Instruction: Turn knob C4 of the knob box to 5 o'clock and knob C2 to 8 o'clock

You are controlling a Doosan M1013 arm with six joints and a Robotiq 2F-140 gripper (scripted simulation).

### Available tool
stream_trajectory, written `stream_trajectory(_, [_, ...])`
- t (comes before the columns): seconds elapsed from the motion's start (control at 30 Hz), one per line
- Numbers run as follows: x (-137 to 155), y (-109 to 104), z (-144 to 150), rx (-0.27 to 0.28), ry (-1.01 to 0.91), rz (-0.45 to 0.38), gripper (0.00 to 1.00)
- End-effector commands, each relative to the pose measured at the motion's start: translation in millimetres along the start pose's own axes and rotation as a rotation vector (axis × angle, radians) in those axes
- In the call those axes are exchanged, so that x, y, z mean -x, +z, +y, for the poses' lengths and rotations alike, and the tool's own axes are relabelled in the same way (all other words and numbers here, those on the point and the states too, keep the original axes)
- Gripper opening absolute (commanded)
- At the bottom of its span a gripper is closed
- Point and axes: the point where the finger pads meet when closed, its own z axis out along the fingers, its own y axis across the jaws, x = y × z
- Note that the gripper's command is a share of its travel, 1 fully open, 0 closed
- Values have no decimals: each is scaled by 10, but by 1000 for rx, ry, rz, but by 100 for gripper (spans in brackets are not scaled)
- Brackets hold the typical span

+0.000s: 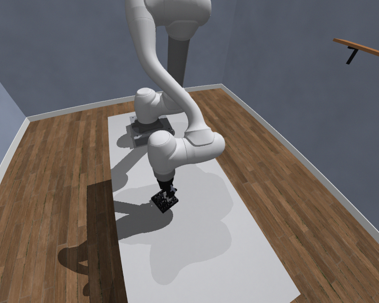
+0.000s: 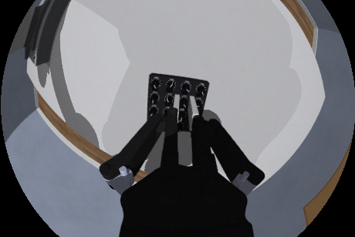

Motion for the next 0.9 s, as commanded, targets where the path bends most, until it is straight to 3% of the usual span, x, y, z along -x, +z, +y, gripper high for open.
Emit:
stream_trajectory(0.0, [0, -1, 0, 0, 0, 0, 12])
stream_trajectory(0.3, [0, -1, 0, 0, 0, 0, 12])
stream_trajectory(0.33, [0, -1, 0, 0, 0, 0, 5])
stream_trajectory(0.87, [0, -1, 0, 0, 0, 0, 5])
